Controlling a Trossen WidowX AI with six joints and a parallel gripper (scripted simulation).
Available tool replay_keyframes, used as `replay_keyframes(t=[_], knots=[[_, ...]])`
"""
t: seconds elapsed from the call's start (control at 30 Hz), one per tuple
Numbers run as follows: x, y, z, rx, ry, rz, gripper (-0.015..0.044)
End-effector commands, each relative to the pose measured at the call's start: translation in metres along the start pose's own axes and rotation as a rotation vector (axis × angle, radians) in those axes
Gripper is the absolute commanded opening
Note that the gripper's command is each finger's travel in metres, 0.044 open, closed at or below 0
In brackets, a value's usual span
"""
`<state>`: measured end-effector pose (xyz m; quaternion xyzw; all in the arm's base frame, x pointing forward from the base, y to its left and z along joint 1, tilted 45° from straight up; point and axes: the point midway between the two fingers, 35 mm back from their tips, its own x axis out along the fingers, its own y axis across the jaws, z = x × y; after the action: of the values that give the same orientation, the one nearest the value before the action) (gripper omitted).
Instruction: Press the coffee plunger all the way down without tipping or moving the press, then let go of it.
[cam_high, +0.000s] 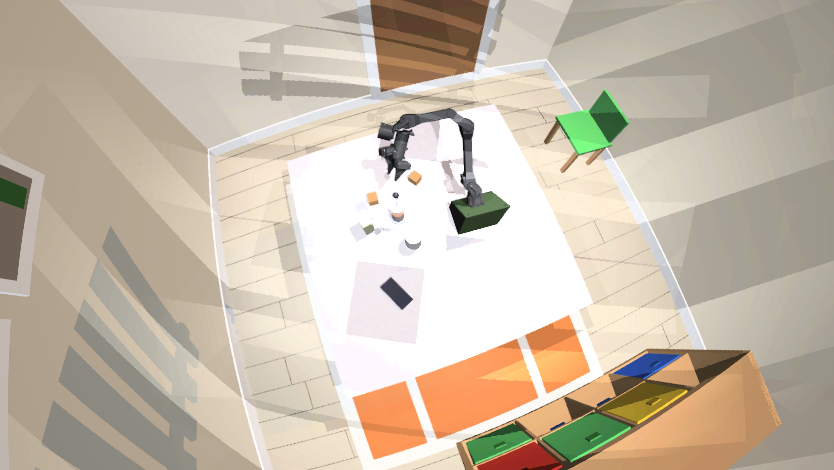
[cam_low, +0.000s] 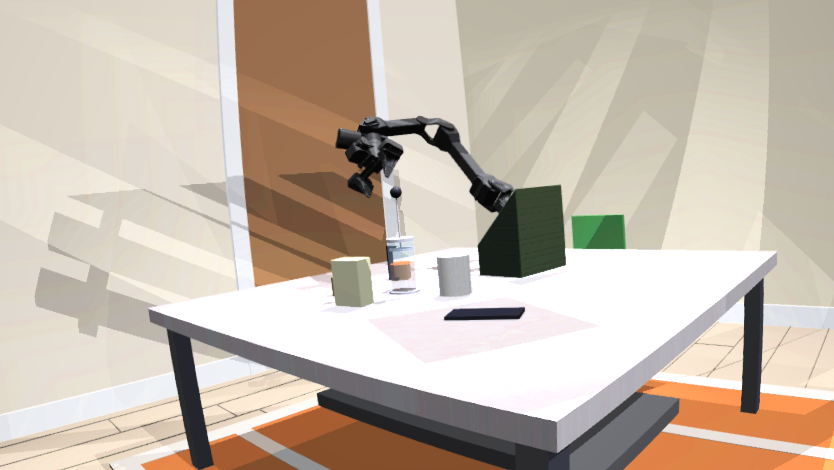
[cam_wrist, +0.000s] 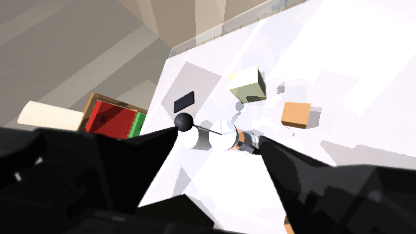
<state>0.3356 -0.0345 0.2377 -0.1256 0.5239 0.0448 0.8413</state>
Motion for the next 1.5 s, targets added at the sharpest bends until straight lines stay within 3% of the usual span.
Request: replay_keyframes(t=[0.0,0.13,0.33,0.7,0.83,1.07,1.47], knots=[[0.001,0.001,0.001,-0.005,-0.002,-0.009,0.0426],[0.013,0.013,0.007,-0.054,-0.03,-0.103,0.044],[0.034,0.056,0.019,-0.165,-0.184,-0.4,0.044],[0.015,0.128,-0.014,-0.114,-0.547,-0.742,0.044],[0.017,0.129,-0.021,-0.102,-0.571,-0.758,0.044],[0.052,0.1,-0.045,-0.102,-0.573,-0.759,0.044],[0.059,0.092,-0.042,-0.101,-0.573,-0.759,0.044]])
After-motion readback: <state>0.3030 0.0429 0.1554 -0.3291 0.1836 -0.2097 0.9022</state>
